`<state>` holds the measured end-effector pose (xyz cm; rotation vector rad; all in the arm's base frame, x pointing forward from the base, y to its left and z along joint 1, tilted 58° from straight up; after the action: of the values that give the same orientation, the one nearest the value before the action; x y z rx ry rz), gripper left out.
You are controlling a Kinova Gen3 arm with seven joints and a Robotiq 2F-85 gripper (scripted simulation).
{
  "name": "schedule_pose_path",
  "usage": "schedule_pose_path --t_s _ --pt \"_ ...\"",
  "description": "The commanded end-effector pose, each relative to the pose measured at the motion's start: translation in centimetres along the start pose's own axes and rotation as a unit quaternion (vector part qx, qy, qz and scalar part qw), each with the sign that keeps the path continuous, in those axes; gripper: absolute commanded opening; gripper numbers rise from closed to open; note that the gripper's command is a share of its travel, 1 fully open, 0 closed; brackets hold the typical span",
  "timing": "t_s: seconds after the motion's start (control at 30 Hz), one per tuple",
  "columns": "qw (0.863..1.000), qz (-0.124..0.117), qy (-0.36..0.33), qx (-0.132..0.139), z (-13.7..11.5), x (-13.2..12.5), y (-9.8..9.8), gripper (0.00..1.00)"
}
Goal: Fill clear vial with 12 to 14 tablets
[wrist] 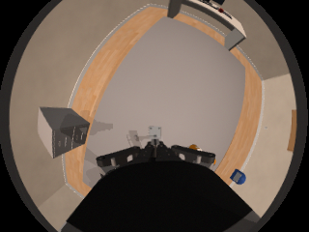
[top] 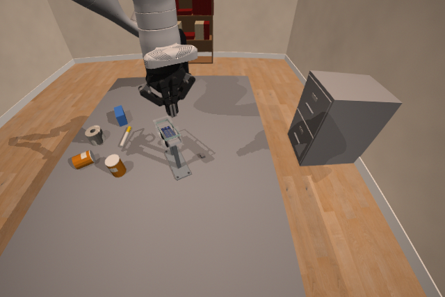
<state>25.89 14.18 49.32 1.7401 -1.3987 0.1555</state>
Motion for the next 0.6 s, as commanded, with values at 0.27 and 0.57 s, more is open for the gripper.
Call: schedule_pose_path --t_s 0.27,0.57 --pt "1.0 0.001 -0.007 0.007 0.46 0.49 0.43 0.0" --pt "1.0 0.001 -0.007 0.007 0.44 0.49 -0.5 0.0"
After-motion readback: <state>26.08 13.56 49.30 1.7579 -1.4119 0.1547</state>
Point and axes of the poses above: the point where the finger pads meet when closed, its own y axis back along the fingers, its own x axis across the jaws, z = x × y, the point moved 3 cm from there along y, back along the fingers, and after that the axes turned 13 degrees about y, right-handed, at the moved point
